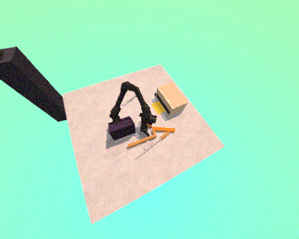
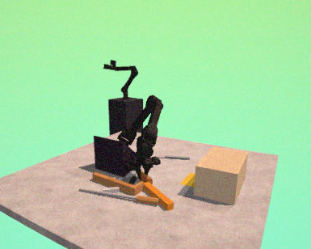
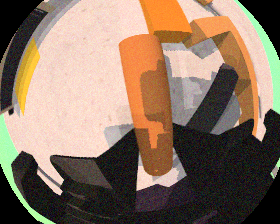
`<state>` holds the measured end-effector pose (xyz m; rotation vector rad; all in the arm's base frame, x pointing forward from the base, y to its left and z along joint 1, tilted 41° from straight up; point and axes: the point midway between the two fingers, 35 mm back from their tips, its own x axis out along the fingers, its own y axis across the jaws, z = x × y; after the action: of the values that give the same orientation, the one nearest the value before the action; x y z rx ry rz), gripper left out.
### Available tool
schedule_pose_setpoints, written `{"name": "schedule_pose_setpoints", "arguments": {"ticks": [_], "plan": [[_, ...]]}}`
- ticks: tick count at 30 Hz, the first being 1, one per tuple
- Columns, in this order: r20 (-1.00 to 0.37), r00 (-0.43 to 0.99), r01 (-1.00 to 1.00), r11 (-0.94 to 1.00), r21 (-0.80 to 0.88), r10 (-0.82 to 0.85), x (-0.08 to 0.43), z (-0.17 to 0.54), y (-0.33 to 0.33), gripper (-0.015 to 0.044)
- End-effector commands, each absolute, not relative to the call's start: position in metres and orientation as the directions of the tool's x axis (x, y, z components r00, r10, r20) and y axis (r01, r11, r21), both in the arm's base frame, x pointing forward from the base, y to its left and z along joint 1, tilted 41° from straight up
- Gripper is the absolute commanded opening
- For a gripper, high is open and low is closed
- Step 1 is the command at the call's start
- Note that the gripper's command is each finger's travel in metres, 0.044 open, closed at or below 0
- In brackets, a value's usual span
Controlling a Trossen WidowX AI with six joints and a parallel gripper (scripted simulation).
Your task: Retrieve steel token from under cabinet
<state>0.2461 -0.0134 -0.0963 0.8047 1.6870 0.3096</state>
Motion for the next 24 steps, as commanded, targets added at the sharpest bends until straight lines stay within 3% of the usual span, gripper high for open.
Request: {"name": "schedule_pose_setpoints", "arguments": {"ticks": [1, 24], "plan": [[-0.759, -0.083, 0.358, 0.730, 0.582, 0.646, 0.2445, -0.0980, -0.0179, 0.0000], [-0.759, -0.083, 0.301, 0.742, 0.598, 0.646, 0.2437, -0.0997, -0.0201, 0.0000]]}}
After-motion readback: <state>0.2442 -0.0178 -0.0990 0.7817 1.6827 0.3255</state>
